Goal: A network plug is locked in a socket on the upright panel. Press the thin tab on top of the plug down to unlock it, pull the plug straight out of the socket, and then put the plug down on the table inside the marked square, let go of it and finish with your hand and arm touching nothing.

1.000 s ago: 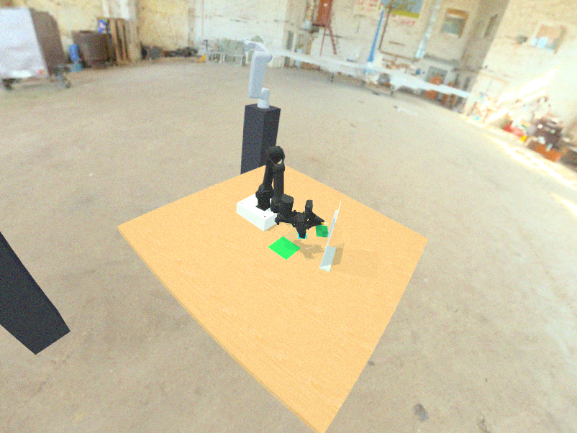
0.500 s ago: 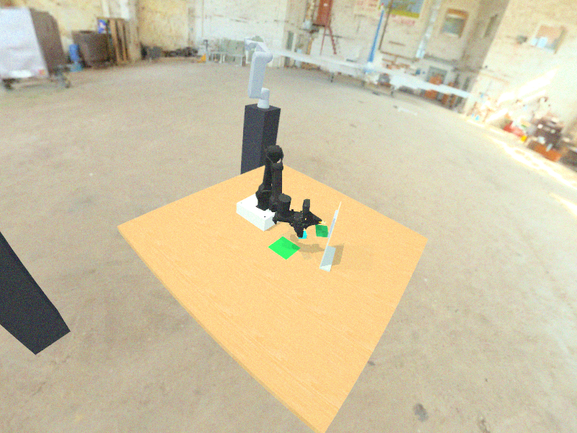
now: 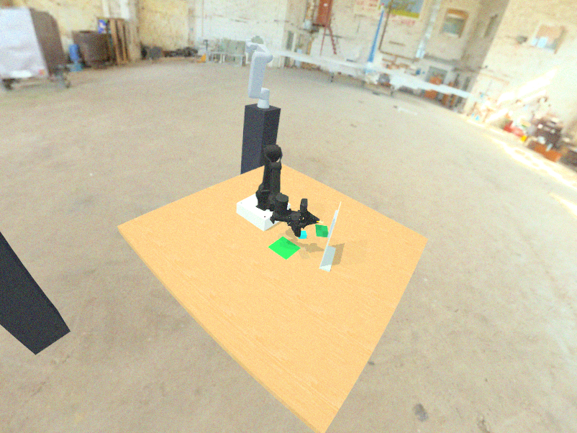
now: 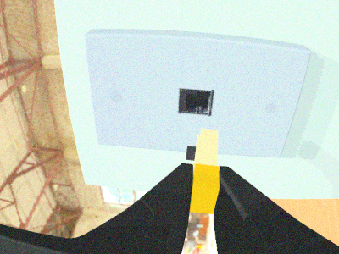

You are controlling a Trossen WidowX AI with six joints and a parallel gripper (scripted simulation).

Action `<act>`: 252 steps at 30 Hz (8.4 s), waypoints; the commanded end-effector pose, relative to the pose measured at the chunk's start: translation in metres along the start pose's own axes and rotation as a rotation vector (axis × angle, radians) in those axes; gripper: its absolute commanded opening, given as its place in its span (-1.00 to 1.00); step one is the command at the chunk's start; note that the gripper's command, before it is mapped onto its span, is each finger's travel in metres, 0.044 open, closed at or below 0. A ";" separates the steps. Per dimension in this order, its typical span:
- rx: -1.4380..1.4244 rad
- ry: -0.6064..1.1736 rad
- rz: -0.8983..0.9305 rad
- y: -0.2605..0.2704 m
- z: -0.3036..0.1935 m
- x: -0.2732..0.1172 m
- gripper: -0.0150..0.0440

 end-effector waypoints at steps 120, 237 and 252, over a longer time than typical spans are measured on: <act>0.687 -1.337 -0.679 -0.056 -0.058 -0.042 -0.49; 0.688 -1.361 -0.690 -0.104 -0.063 -0.046 0.04; 0.688 -1.360 -0.691 -0.095 -0.069 -0.046 0.04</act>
Point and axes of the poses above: the point midway between the two fingers, 35 mm back from their tips, its own x axis out along the fingers, its own y axis across the jaws, z = x × y, the point moved 6 cm from there along -x, back along the fingers, and after that the axes turned 4 degrees about x, right-handed, at the moved point
